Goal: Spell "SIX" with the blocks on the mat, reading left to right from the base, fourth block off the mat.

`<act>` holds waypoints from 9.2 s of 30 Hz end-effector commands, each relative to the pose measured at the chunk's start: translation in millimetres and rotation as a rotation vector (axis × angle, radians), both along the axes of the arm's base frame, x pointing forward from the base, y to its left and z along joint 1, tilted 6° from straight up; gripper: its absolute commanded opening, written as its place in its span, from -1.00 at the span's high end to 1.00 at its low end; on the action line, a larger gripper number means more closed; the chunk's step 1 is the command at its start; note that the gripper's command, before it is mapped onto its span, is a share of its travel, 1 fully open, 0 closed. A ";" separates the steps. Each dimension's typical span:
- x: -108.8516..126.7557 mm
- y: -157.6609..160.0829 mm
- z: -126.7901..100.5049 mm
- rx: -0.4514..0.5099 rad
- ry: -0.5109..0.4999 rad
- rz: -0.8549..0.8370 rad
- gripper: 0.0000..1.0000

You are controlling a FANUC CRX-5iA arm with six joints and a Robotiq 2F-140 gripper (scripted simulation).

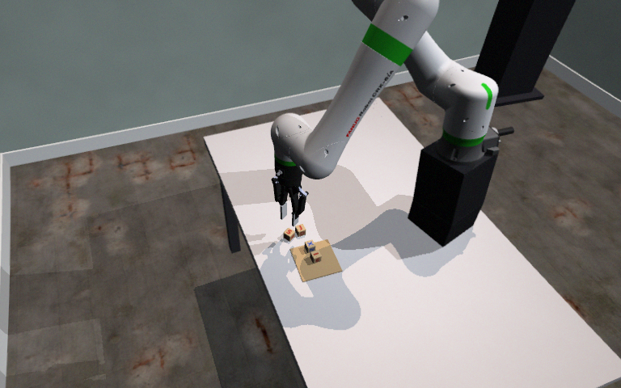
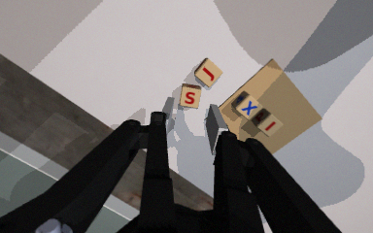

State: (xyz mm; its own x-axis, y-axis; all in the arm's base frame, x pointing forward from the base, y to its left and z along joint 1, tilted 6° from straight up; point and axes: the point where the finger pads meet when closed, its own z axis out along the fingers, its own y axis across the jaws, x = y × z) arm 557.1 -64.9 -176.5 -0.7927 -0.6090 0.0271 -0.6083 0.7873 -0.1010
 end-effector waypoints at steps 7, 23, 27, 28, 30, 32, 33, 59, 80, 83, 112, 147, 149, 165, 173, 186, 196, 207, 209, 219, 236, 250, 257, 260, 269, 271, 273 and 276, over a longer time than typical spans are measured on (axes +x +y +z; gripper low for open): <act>0.2 0.0 0.2 0.000 0.000 0.000 0.44; 0.2 0.0 0.0 0.000 0.000 0.000 0.44; 0.2 -0.1 -0.3 0.000 0.000 0.000 0.44; 0.2 -0.1 -0.5 0.000 0.000 0.000 0.44; 0.3 -0.1 -1.2 0.000 0.000 0.000 0.44; 0.3 -0.2 -2.3 -0.001 0.000 0.000 0.44; 0.4 -0.3 -2.9 -0.001 0.000 0.000 0.44; 1.9 -3.0 -34.1 -0.001 0.000 -0.001 0.44; 2.7 -4.5 -51.2 -0.001 0.000 -0.001 0.44; 2.7 -4.5 -51.8 -0.001 0.000 -0.001 0.44; 3.6 -6.6 -72.9 -0.001 0.000 -0.001 0.44; 4.3 -8.2 -89.0 -0.001 0.000 -0.001 0.68; 4.3 -8.2 -89.0 -0.001 0.000 -0.001 0.68; 4.3 -8.2 -89.0 -0.001 0.000 -0.001 0.68; 4.2 -8.2 -88.5 -0.001 0.000 -0.001 0.68; 2.0 -2.7 -32.7 -0.001 0.000 -0.001 0.68; 0.3 1.4 8.7 -0.001 0.000 -0.001 0.68; 0.2 1.8 10.4 -0.001 0.000 0.002 0.68; -0.1 3.2 10.3 -0.002 0.002 0.022 0.68; -4.6 21.8 8.7 -0.012 0.028 0.285 0.68; -14.7 55.7 5.7 -0.031 0.076 0.777 0.68; -24.4 82.1 3.4 -0.047 0.114 1.177 0.68; -30.0 95.3 2.2 -0.056 0.135 1.385 0.68; -32.5 100.9 1.7 -0.059 0.143 1.474 0.68; -39.9 116.3 0.4 -0.069 0.167 1.724 0.68; -41.7 119.9 0.1 -0.072 0.173 1.784 0.68; -43.6 123.5 -0.3 -0.074 0.179 1.844 0.68; -46.4 128.8 -0.7 -0.078 0.188 1.932 0.68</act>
State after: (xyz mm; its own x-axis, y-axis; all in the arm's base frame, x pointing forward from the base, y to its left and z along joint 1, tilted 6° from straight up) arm 513.7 57.7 -176.9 0.7935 -0.6001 0.1013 -0.6068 -0.7929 0.0561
